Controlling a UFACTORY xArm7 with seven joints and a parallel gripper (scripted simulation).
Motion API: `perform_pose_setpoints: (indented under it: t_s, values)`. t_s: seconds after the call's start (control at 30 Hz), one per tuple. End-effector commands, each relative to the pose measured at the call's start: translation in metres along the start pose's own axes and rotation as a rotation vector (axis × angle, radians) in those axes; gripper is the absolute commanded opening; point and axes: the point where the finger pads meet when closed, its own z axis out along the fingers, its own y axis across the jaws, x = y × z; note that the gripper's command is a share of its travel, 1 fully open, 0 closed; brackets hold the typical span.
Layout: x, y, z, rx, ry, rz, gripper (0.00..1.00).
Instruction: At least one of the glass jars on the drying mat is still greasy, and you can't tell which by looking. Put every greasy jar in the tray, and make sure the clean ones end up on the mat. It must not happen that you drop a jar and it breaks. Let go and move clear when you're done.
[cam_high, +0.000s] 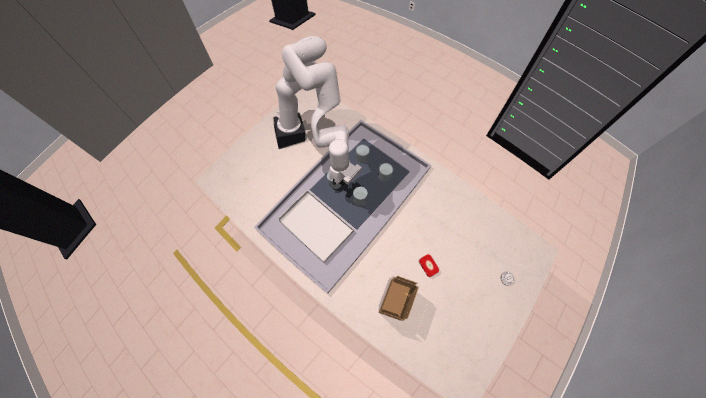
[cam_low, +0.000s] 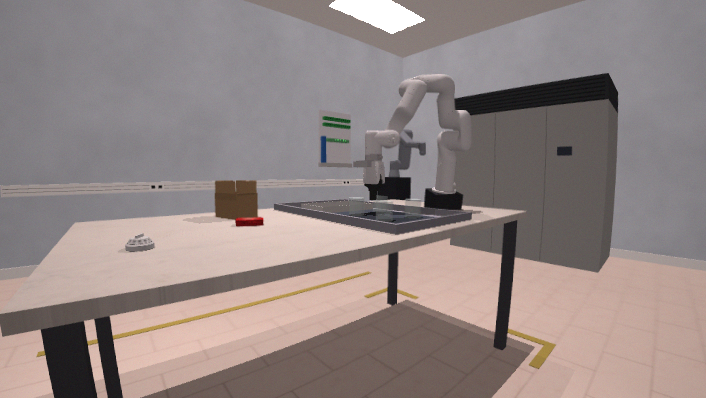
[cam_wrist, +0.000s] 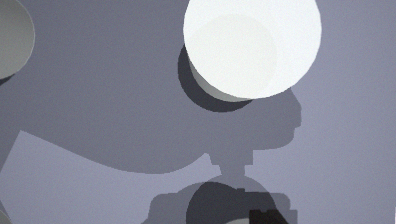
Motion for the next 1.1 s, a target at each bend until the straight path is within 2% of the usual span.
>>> perform_pose_setpoints:
  t_s: [0.0,1.07]
  values:
    - [0.001,0.0006,-0.002,-0.001,0.004,0.0,0.0]
    - [-0.0028,0.0006,-0.0049,-0.001,0.004,0.0,0.0]
